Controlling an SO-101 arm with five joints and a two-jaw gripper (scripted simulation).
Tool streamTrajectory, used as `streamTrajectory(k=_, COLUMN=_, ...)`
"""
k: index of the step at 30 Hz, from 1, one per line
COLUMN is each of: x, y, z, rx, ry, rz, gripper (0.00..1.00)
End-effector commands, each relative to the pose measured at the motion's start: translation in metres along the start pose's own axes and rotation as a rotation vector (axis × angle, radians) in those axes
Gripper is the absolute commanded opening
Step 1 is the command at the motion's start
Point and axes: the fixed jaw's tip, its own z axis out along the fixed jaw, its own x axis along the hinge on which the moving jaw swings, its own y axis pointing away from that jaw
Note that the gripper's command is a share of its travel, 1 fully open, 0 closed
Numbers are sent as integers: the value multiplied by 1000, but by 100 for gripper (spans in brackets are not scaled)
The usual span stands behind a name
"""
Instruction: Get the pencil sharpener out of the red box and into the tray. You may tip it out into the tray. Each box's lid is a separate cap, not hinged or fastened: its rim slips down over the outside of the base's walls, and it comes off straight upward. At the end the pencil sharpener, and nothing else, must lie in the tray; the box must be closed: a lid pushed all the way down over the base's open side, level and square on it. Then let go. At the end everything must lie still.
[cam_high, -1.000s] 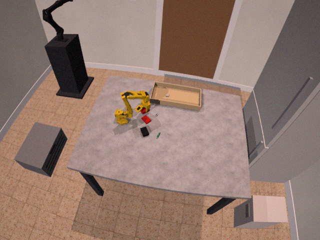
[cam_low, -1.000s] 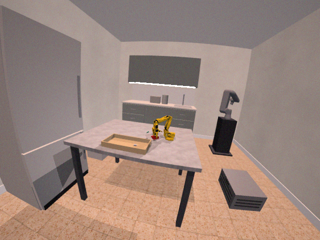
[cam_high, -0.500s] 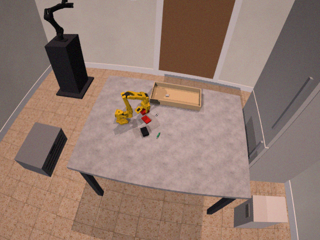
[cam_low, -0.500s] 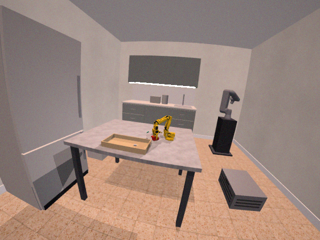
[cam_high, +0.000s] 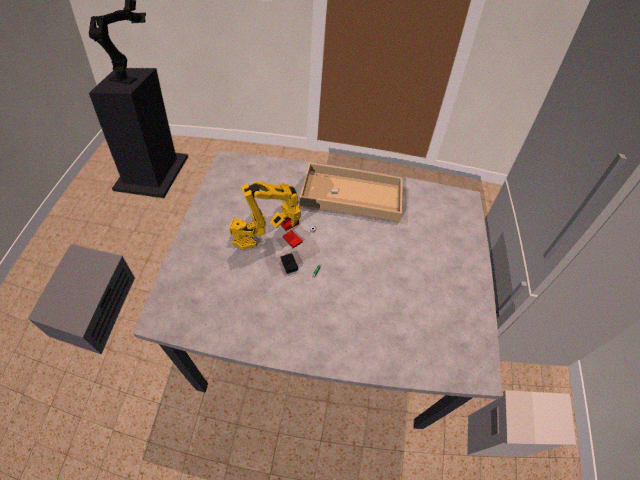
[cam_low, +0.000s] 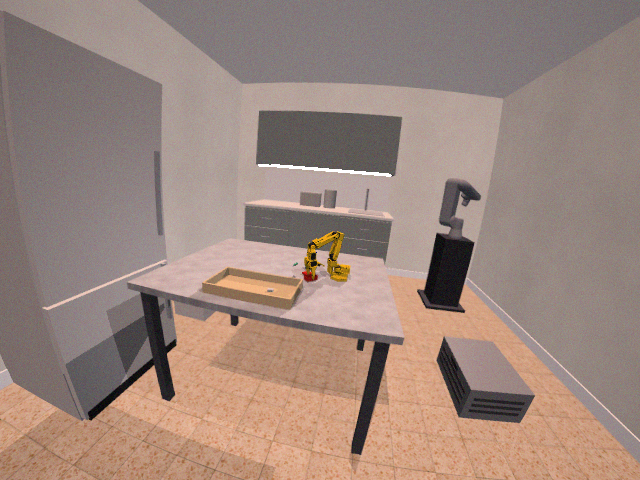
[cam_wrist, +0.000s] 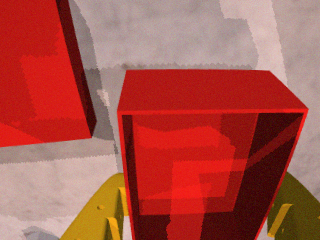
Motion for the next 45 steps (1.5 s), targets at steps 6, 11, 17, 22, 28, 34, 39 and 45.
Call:
streamTrajectory(k=6, x=2, y=2, z=-1, rx=-2, ry=14, rz=0, gripper=22)
streamTrajectory(k=11, x=2, y=2, z=-1, rx=-2, ry=14, rz=0, gripper=22)
streamTrajectory(k=17, x=1, y=2, z=1, rx=-2, ry=14, rz=0, gripper=22)
streamTrajectory(k=22, x=0, y=1, z=3, rx=-2, ry=14, rz=0, gripper=22)
streamTrajectory(k=28, x=0, y=1, z=3, rx=-2, ry=14, rz=0, gripper=22)
streamTrajectory(k=34, x=0, y=1, z=3, rx=-2, ry=14, rz=0, gripper=22)
streamTrajectory(k=39, x=0, y=1, z=3, rx=-2, ry=14, rz=0, gripper=22)
streamTrajectory(k=45, x=0, y=1, z=3, rx=-2, ry=14, rz=0, gripper=22)
